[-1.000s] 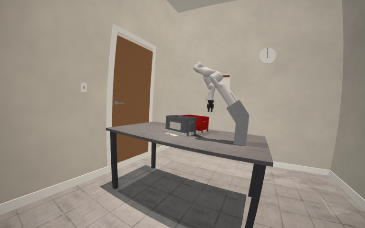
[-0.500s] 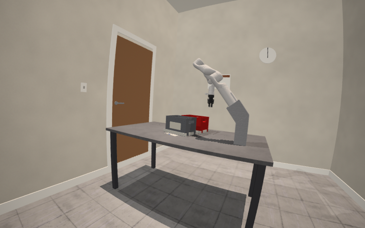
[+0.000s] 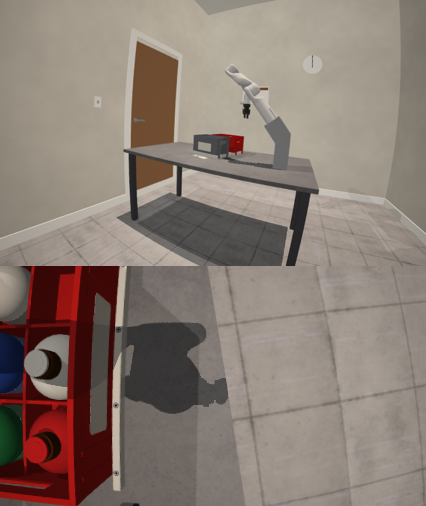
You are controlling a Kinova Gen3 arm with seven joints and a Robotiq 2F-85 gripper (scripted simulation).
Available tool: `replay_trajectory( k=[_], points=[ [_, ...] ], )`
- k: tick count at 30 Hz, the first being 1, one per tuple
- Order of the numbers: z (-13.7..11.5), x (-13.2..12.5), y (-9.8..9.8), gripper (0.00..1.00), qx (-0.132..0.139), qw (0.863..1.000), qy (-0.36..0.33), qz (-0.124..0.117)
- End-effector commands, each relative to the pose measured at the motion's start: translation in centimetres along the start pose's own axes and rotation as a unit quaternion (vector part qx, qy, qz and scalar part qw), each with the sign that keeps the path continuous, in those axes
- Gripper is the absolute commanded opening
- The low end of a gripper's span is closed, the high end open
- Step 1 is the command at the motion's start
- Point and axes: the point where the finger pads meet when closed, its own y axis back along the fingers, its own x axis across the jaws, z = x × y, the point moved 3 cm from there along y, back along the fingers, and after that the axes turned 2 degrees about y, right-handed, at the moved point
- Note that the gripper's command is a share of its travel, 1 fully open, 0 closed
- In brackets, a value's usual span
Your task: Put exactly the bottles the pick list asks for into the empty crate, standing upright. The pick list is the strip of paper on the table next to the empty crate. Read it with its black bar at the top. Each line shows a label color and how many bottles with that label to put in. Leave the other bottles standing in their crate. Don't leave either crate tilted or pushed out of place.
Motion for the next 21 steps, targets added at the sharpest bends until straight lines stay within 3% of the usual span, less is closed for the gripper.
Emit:
replay_trajectory(
  k=[1,6,12,15,21],
  points=[
    [0.1,-0.5,0.3,0.67,0.000,1.000,-0.017,0.000],
    [-0.9,-2.1,-1.1,0.67,-0.030,0.998,0.050,-0.040],
    [-1.7,-4.2,-2.6,0.67,-0.030,0.997,0.050,-0.040],
    [-2.2,-5.3,-3.3,0.67,-0.050,0.993,0.087,-0.067],
    [-2.6,-7.0,-4.3,0.67,-0.060,0.990,0.103,-0.079]
  ],
)
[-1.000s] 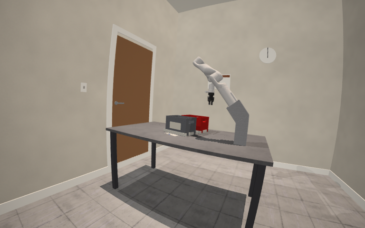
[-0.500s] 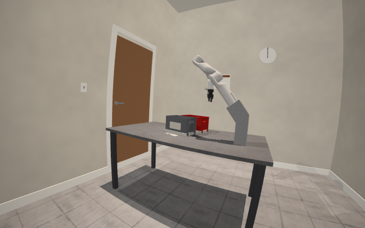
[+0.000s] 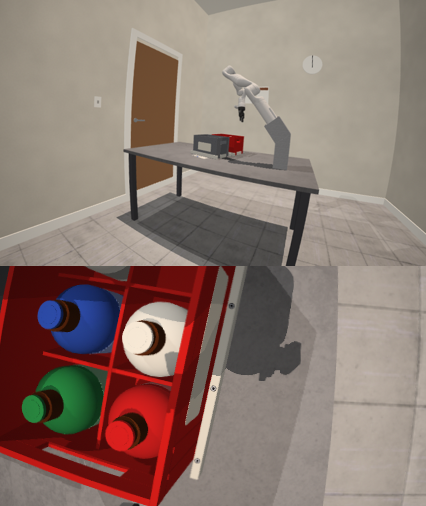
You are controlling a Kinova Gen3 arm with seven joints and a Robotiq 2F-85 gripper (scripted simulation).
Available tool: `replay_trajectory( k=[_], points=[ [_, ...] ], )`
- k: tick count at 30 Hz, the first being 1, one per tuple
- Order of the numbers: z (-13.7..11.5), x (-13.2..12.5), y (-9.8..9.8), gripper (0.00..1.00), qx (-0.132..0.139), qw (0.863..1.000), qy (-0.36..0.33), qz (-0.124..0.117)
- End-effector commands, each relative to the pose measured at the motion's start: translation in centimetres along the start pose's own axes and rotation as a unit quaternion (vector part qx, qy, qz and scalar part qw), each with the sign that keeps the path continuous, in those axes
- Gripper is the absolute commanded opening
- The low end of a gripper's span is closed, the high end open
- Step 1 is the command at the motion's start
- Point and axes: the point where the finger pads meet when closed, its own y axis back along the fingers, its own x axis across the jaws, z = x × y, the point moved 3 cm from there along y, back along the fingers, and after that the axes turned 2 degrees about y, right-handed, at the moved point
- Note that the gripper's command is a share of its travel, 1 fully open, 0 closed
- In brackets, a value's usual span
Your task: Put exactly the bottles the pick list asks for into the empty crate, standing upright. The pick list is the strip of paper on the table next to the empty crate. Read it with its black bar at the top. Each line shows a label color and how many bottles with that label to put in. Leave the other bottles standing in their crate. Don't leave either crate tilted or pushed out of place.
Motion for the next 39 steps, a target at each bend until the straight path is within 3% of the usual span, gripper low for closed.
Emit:
replay_trajectory(
  k=[1,4,9,15,20,26,33,37,39],
  points=[
    [-0.7,-1.2,-0.8,0.67,-0.002,1.000,0.003,-0.003],
    [-1.2,-2.1,-1.5,0.67,-0.002,1.000,0.003,-0.003],
    [-2.2,-3.9,-2.8,0.67,-0.034,0.997,0.058,-0.040],
    [-2.9,-5.4,-3.9,0.67,-0.034,0.997,0.058,-0.040],
    [-3.8,-7.4,-5.1,0.67,-0.065,0.988,0.115,-0.075],
    [-4.6,-9.7,-6.4,0.67,-0.065,0.988,0.115,-0.075],
    [-5.3,-11.8,-7.5,0.67,-0.096,0.974,0.173,-0.106],
    [-5.7,-13.5,-8.3,0.67,-0.096,0.974,0.173,-0.106],
    [-5.9,-14.4,-8.7,0.67,-0.109,0.966,0.199,-0.119]
  ],
)
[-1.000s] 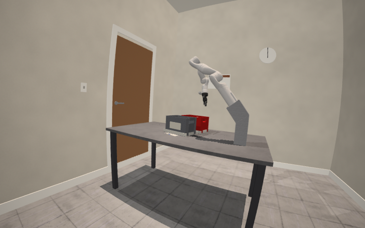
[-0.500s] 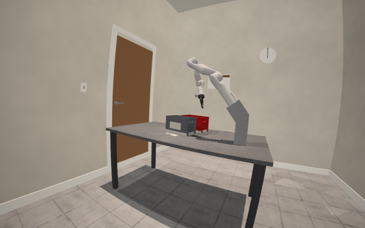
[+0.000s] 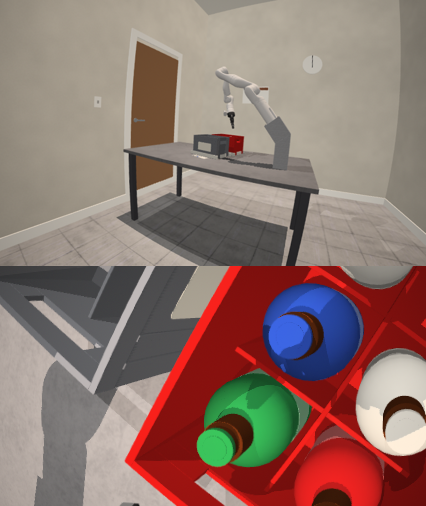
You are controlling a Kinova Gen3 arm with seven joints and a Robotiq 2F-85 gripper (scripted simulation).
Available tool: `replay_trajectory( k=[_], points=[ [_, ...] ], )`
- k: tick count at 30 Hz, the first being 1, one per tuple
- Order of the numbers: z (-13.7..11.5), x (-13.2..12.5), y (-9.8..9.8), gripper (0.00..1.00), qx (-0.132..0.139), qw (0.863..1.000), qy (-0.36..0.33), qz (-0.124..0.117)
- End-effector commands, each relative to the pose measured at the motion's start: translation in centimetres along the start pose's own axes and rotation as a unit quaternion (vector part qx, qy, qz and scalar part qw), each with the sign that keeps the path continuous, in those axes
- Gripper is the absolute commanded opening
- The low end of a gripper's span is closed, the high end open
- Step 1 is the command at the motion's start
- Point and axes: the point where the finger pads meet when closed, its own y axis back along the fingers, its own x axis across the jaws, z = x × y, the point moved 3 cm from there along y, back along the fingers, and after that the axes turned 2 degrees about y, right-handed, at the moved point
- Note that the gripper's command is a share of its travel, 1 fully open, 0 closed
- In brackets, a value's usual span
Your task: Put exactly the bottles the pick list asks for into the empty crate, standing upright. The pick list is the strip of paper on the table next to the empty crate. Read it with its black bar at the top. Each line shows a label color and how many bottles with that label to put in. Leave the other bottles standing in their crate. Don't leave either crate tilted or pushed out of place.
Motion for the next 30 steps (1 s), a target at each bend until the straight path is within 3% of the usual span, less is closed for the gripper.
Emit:
replay_trajectory(
  k=[1,8,12,16,21,25,30],
  points=[
    [-1.0,-1.1,-0.8,0.67,-0.020,0.999,0.037,-0.017],
    [-2.3,-2.8,-2.0,0.67,-0.031,0.998,0.057,-0.027],
    [-3.4,-4.3,-3.0,0.67,-0.061,0.991,0.112,-0.050],
    [-4.3,-5.8,-3.9,0.67,-0.064,0.989,0.119,-0.054],
    [-5.4,-7.8,-5.1,0.67,-0.097,0.976,0.181,-0.077],
    [-5.8,-8.6,-5.5,0.67,-0.097,0.976,0.181,-0.077],
    [-6.8,-10.8,-6.6,0.67,-0.129,0.956,0.245,-0.098]
  ],
)
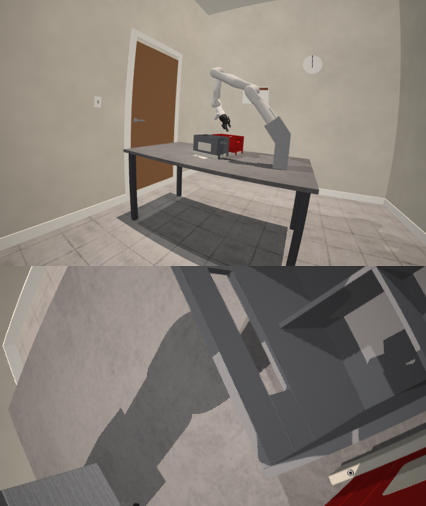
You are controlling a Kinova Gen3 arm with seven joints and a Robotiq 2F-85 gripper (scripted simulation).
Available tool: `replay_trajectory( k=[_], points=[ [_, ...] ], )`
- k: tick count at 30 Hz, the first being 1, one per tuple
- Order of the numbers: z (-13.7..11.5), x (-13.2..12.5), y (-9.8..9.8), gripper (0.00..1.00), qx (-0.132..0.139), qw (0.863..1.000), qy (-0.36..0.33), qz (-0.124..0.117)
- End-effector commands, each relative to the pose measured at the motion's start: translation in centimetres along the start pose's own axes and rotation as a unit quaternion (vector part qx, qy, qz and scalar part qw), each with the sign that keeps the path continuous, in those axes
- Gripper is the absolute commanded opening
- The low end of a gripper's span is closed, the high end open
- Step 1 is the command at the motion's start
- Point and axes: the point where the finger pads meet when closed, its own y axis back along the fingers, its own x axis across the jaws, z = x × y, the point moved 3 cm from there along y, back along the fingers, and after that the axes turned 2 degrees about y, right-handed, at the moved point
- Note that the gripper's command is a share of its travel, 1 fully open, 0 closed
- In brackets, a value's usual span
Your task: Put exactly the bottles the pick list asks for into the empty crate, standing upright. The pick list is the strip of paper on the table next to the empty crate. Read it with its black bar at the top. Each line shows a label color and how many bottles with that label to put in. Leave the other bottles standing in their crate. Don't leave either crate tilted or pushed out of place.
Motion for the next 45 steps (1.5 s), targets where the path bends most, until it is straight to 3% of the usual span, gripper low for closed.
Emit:
replay_trajectory(
  k=[1,7,12,17,23,27,29,35,44,45],
  points=[
    [-1.4,-1.0,-0.7,0.67,-0.017,0.999,0.030,-0.010],
    [-3.7,-2.7,-1.9,0.67,-0.052,0.994,0.096,-0.028],
    [-4.5,-3.4,-2.4,0.67,-0.059,0.992,0.111,-0.032],
    [-6.1,-4.9,-3.3,0.67,-0.086,0.982,0.162,-0.044],
    [-8.0,-6.8,-4.3,0.67,-0.120,0.964,0.229,-0.056],
    [-9.4,-8.3,-5.0,0.67,-0.149,0.945,0.285,-0.064],
    [-9.4,-8.3,-5.0,0.67,-0.149,0.945,0.285,-0.064],
    [-11.2,-10.3,-5.9,0.67,-0.186,0.912,0.360,-0.071],
    [-14.0,-13.6,-7.2,0.67,-0.240,0.843,0.476,-0.072],
    [-14.0,-13.6,-7.2,0.67,-0.240,0.843,0.476,-0.072]
  ],
)
